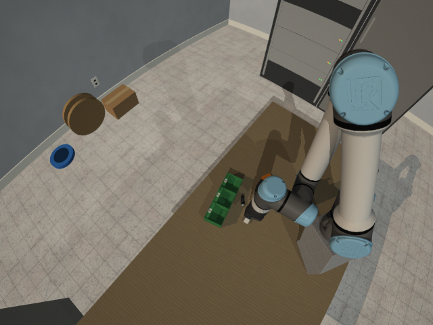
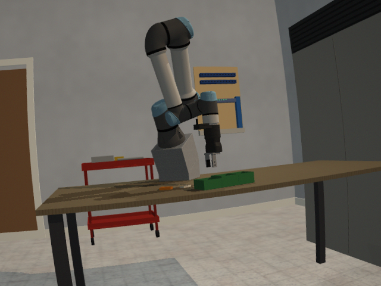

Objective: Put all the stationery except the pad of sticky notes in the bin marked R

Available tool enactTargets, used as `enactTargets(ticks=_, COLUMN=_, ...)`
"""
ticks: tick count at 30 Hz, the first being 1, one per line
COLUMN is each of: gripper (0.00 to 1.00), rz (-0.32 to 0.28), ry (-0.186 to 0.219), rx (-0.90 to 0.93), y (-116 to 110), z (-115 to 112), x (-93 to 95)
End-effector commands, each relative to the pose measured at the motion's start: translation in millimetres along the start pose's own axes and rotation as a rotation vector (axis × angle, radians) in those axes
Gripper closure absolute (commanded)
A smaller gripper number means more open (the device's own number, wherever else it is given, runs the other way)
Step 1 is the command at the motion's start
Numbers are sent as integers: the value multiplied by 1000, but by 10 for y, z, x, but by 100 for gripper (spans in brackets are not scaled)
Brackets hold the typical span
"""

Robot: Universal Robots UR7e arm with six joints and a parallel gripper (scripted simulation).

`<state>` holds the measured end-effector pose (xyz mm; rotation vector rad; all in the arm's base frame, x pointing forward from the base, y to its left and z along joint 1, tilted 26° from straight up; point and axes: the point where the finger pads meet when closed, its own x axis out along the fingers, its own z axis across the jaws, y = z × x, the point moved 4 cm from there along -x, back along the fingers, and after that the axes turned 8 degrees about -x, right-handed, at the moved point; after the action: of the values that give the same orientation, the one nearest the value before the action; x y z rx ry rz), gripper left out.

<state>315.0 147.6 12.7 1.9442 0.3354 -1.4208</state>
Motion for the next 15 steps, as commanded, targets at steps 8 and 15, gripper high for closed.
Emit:
enactTargets(ticks=8, gripper=25, rz=27, ry=4, rx=237, y=-9, z=-3, x=-3)
enactTargets(ticks=15, gripper=25, rz=27, ry=4, rx=237, y=-9, z=-2, x=-2)
